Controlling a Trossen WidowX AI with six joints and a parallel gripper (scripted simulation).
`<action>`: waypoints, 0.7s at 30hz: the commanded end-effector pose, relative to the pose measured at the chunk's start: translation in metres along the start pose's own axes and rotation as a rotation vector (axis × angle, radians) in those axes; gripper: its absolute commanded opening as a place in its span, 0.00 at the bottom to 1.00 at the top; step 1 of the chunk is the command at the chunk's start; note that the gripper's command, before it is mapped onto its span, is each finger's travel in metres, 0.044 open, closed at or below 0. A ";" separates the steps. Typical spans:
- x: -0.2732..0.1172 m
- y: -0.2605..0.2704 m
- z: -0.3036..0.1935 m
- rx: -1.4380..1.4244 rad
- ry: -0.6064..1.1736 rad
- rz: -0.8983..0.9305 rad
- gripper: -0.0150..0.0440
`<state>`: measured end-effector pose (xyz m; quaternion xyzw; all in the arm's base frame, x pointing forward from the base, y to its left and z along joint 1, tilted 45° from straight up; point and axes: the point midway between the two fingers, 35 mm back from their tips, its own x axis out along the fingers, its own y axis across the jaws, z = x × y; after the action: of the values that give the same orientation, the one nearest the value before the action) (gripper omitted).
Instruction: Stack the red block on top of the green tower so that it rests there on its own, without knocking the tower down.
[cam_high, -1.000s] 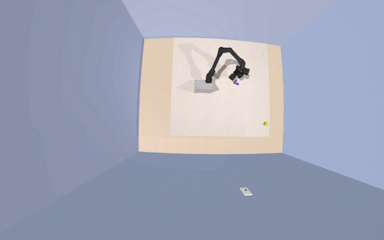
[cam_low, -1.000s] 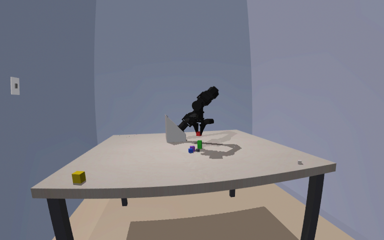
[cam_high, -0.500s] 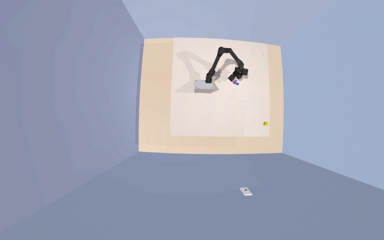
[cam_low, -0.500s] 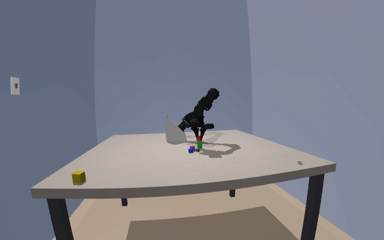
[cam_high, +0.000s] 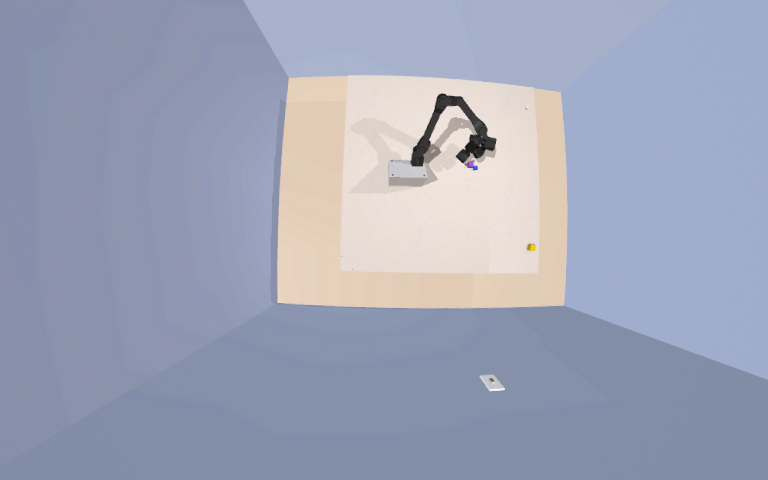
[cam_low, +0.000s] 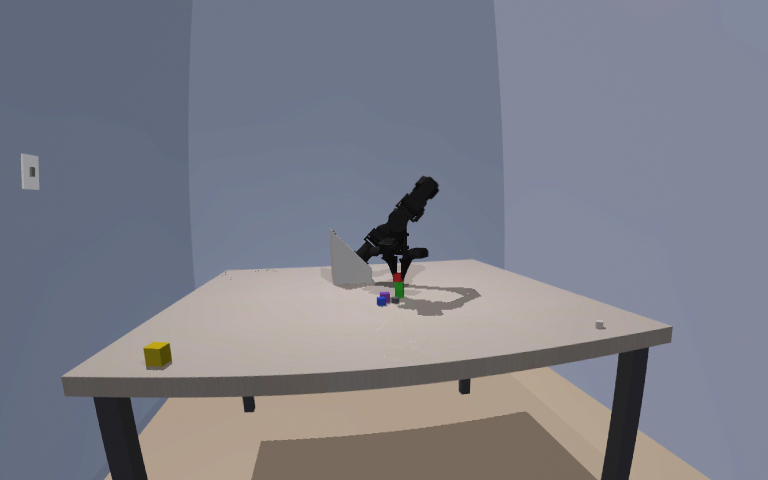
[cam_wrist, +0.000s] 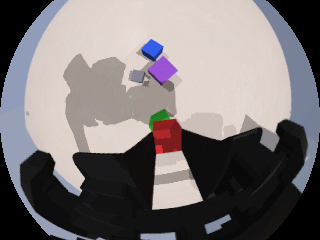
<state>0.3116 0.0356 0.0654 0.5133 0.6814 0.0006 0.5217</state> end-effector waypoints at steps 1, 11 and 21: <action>0.001 0.000 0.000 0.004 0.002 0.003 0.25; 0.000 0.000 0.000 0.000 0.000 0.000 0.34; 0.000 0.000 0.000 0.000 0.000 0.000 0.79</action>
<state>0.3119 0.0355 0.0656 0.5141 0.6811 0.0005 0.5214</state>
